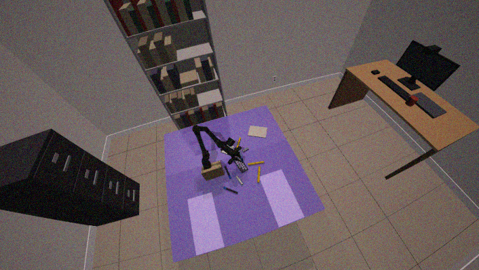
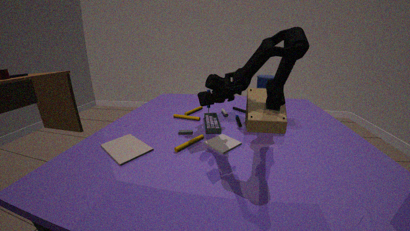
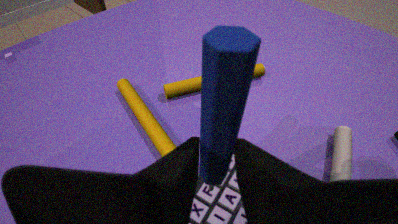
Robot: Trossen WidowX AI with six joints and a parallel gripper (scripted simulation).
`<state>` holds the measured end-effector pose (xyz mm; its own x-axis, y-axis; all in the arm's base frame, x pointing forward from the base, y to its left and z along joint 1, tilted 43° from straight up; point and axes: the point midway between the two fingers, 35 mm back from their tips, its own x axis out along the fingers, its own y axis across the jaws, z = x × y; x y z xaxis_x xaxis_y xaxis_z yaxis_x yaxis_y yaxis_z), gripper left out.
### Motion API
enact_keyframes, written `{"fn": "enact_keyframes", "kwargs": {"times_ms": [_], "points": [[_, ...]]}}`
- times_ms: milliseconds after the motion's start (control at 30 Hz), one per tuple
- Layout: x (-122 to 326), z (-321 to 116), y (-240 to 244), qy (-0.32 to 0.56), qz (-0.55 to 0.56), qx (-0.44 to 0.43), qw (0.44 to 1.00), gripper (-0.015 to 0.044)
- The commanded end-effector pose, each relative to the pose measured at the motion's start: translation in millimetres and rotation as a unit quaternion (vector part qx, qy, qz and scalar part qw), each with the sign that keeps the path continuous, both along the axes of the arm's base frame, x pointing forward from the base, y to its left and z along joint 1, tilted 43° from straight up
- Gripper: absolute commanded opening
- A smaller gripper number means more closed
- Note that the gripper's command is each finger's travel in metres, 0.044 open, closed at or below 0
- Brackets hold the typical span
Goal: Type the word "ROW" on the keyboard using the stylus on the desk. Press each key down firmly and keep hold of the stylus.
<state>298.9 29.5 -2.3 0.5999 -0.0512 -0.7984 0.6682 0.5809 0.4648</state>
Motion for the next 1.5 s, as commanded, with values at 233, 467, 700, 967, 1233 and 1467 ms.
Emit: {"fn": "enact_keyframes", "kwargs": {"times_ms": [233,467,700,967,1233,1467], "points": [[15,-20,-21,-0.001,0.002,-0.001,1.0,0.0],[12,-33,-8,-0.001,0.003,-0.001,1.0,0.0],[12,-36,-6,-0.001,0.002,-0.001,1.0,0.0079],[12,-36,-5,-0.001,0.002,-0.001,1.0,0.0081],[12,-39,-2,0.0,0.002,-0.001,1.0,0.0081],[11,-41,-1,0.0,0.002,-0.001,1.0,0.0081]]}}
